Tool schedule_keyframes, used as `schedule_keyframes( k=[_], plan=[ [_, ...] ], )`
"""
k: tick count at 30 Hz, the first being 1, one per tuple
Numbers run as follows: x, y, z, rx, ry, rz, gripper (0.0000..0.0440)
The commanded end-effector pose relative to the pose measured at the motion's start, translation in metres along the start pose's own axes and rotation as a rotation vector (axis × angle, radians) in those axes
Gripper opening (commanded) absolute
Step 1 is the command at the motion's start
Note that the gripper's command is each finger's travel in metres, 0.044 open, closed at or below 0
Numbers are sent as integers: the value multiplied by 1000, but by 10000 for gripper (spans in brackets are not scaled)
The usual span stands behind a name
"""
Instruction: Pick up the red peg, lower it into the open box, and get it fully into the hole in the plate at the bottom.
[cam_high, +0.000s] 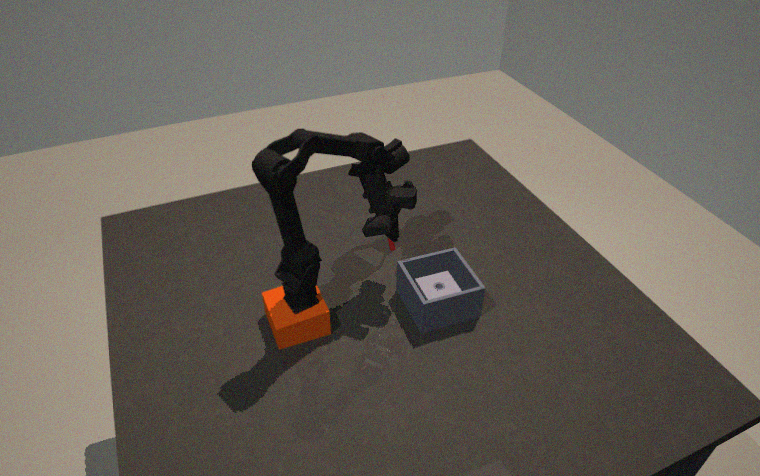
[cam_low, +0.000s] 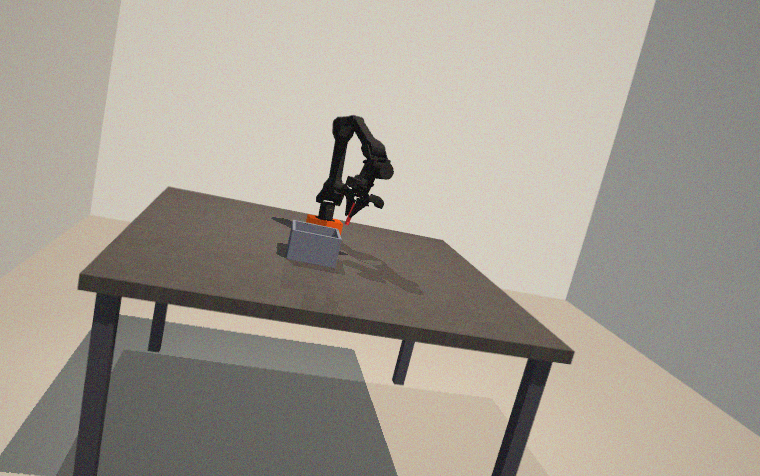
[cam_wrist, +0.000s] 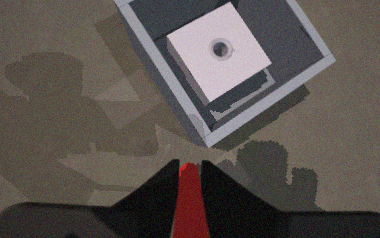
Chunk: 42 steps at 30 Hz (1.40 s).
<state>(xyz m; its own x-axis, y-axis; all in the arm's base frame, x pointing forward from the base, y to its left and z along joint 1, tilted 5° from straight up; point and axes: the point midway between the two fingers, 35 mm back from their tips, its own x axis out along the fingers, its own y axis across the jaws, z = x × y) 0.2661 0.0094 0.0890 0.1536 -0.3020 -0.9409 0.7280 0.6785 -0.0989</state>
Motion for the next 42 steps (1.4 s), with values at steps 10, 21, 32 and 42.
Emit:
schedule_keyframes(
  k=[10, 21, 32, 42],
  plan=[
    [13, -16, 42, 69, 17, -13, 0],
    [34, -29, 79, 155, 20, -8, 0],
    [61, -38, 103, 220, 47, -3, 4],
    [97, -40, 104, 227, 90, -13, 66]
  ],
)
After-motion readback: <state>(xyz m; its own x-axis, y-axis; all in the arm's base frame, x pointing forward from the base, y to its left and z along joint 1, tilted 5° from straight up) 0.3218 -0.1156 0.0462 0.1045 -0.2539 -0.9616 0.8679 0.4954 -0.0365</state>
